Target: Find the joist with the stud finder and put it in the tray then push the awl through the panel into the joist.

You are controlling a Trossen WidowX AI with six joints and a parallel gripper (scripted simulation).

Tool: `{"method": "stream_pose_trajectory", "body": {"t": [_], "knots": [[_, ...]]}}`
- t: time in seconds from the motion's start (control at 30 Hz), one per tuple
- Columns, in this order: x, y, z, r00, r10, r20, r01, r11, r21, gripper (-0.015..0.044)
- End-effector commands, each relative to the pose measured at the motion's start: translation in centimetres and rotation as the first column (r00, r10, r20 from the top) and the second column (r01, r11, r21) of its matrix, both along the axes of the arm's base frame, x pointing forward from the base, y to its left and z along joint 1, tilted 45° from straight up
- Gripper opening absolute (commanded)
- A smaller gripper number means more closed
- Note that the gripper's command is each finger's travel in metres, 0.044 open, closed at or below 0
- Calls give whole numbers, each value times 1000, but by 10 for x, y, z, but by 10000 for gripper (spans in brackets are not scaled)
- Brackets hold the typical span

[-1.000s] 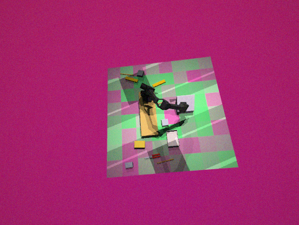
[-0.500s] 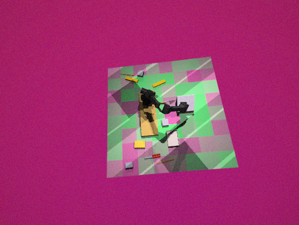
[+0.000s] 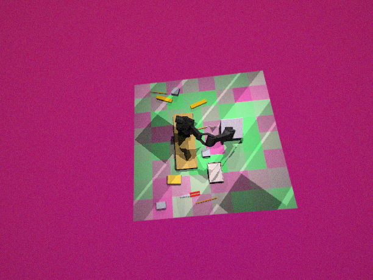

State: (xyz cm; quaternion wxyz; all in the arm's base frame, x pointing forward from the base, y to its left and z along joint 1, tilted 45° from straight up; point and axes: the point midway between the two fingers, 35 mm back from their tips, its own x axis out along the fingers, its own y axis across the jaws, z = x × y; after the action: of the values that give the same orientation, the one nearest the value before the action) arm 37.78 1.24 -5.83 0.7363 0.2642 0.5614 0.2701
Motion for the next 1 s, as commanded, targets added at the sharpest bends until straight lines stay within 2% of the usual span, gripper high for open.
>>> {"method": "stream_pose_trajectory", "body": {"t": [0.0,0.97], "knots": [[-3,12,10,1000,7,2,-7,1000,6,0],[-11,76,73,1000,7,0,-7,1000,11,0]]}}
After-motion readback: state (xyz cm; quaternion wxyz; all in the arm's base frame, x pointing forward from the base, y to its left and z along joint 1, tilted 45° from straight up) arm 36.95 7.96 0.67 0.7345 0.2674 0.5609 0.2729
